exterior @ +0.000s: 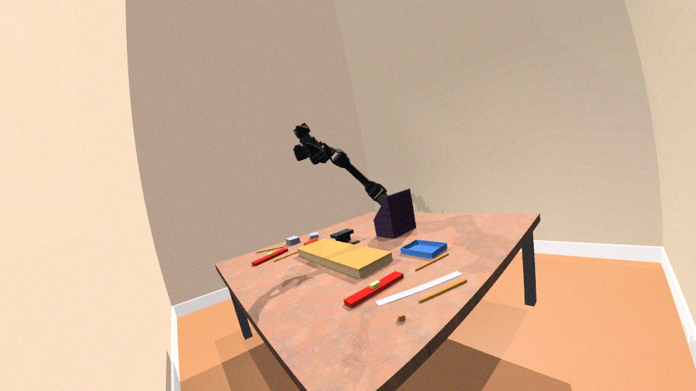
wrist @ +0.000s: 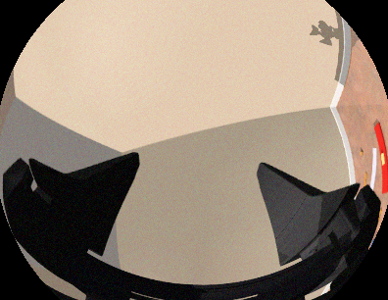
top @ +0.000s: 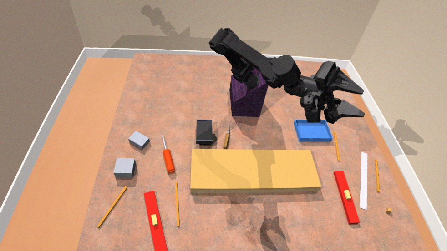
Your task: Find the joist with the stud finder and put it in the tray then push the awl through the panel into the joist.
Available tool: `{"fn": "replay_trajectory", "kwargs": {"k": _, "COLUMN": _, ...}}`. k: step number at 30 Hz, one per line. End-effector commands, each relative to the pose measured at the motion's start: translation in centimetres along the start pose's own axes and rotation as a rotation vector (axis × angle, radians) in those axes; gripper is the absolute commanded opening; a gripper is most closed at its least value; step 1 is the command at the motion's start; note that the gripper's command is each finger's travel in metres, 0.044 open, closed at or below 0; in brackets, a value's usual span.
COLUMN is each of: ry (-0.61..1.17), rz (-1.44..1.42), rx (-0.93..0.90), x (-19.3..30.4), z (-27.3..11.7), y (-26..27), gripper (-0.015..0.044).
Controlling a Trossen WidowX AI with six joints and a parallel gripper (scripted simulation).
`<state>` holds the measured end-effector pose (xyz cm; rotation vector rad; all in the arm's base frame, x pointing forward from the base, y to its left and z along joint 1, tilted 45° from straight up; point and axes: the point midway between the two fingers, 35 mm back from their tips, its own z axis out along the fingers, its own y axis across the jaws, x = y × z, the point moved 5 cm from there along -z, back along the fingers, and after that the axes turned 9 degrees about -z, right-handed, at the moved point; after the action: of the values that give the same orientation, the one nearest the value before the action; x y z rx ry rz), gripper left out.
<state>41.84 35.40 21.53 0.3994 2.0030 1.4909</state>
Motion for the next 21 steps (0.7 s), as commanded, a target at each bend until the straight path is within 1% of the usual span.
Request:
{"fn": "replay_trajectory", "kwargs": {"k": 1, "ry": -0.125, "rz": 0.122, "rx": 0.114, "x": -4.1, "z": -2.8, "y": -2.2, "gripper": 0.0440}}
{"fn": "replay_trajectory", "kwargs": {"k": 6, "ry": -0.325, "rz": 0.296, "rx": 0.251, "x": -9.5, "z": -8.0, "y": -5.2, "gripper": 0.0440}}
{"fn": "replay_trajectory", "kwargs": {"k": 11, "ry": -0.545, "rz": 0.470, "rx": 0.370, "x": -13.5, "z": -14.1, "y": -8.2, "gripper": 0.0440}}
{"fn": "replay_trajectory", "kwargs": {"k": 16, "ry": -0.778, "rz": 0.636, "rx": 0.468, "x": -16.1, "z": -20.9, "y": -11.0, "gripper": 0.0440}}
{"fn": "replay_trajectory", "kwargs": {"k": 21, "ry": -1.024, "rz": 0.792, "rx": 0.547, "x": -17.1, "z": -28.0, "y": -13.6, "gripper": 0.0440}}
